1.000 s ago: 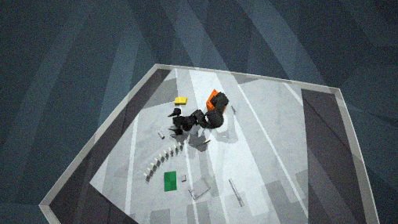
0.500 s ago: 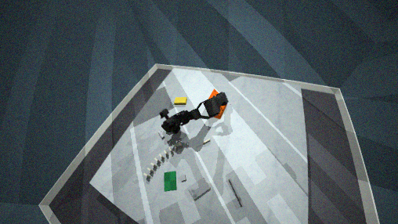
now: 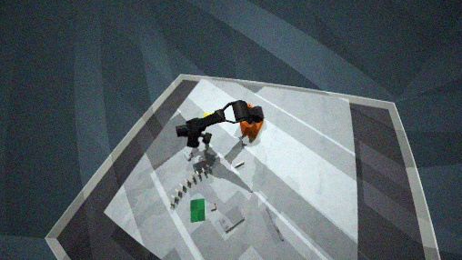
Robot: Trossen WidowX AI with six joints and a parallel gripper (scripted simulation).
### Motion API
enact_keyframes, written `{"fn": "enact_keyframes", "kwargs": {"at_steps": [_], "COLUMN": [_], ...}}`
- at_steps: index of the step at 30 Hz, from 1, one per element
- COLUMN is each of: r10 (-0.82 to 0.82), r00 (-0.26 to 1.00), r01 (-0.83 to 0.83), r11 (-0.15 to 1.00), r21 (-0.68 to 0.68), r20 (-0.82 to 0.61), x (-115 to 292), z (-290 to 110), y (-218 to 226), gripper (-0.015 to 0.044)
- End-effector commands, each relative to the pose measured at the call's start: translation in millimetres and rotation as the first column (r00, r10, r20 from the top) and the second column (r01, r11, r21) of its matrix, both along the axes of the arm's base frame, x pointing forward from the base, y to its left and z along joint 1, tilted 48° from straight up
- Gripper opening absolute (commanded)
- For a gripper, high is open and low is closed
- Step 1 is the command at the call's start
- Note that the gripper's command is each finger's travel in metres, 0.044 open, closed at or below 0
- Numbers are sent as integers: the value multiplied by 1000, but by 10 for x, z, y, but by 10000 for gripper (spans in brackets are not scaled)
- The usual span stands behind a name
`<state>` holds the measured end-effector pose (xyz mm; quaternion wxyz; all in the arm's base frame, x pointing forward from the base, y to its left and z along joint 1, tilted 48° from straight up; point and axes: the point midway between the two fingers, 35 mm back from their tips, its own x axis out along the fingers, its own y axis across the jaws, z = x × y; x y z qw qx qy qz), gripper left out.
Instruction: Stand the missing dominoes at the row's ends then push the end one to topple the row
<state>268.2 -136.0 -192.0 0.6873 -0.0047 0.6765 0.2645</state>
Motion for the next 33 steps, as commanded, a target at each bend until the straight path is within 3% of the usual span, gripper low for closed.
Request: {"fn": "enact_keyframes", "kwargs": {"at_steps": [1,15,22,33], "r10": [156,155,155,155], "r00": [978,978,978,978], "r01": [-201,-201,-202,-202], "r11": [884,885,883,883], "r21": [421,421,423,424], "r20": [141,141,142,142], "x": [-229,-223,-263,-275], "z": [582,562,136,52], "y": [-55,-48,402,495], "gripper": [440,440,440,440]}}
